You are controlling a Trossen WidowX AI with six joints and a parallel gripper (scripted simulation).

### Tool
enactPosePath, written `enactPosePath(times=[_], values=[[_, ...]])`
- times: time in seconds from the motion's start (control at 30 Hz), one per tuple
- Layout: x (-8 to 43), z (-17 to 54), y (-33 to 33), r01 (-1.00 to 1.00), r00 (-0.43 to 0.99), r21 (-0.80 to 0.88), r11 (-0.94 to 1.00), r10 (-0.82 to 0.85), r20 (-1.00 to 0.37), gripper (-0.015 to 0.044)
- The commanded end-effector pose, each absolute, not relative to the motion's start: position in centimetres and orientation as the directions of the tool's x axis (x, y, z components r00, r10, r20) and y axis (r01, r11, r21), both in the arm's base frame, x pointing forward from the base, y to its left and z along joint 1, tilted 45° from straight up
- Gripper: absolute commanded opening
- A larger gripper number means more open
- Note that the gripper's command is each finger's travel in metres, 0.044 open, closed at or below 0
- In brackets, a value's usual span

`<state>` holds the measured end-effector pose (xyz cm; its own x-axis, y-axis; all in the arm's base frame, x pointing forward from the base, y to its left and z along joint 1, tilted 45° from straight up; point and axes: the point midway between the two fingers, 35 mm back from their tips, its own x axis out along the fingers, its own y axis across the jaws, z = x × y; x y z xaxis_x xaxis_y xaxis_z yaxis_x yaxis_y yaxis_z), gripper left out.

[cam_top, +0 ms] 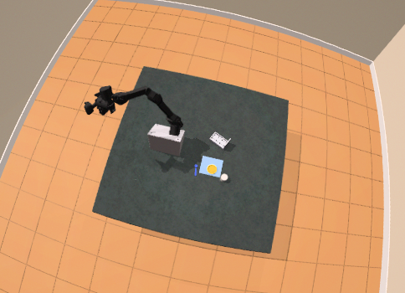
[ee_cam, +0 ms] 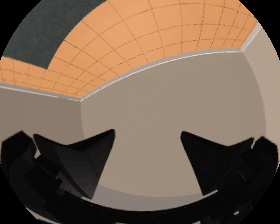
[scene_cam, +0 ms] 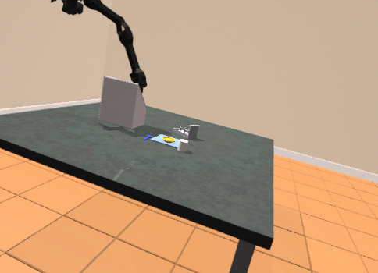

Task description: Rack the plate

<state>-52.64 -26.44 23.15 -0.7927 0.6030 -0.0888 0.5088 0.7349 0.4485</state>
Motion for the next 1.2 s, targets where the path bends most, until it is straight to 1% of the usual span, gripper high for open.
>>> enactPosePath(times=[0.0,0.3,0.53,0.97,1.17], values=[[-52.6,23.1,-26.5,0.506,-0.794,0.451,0.735,0.601,-0.090,0.0400],[-51.4,21.9,-29.2,0.356,-0.849,0.573,0.738,0.512,-0.132,0.0400],[-49.7,20.1,-32.7,0.172,-0.894,0.709,0.685,0.411,-0.180,0.0400],[-45.4,16.8,-38.7,-0.147,-0.933,0.878,0.455,0.232,-0.276,0.0400],[-43.6,15.9,-40.2,-0.217,-0.935,0.912,0.348,0.194,-0.296,0.0400]])
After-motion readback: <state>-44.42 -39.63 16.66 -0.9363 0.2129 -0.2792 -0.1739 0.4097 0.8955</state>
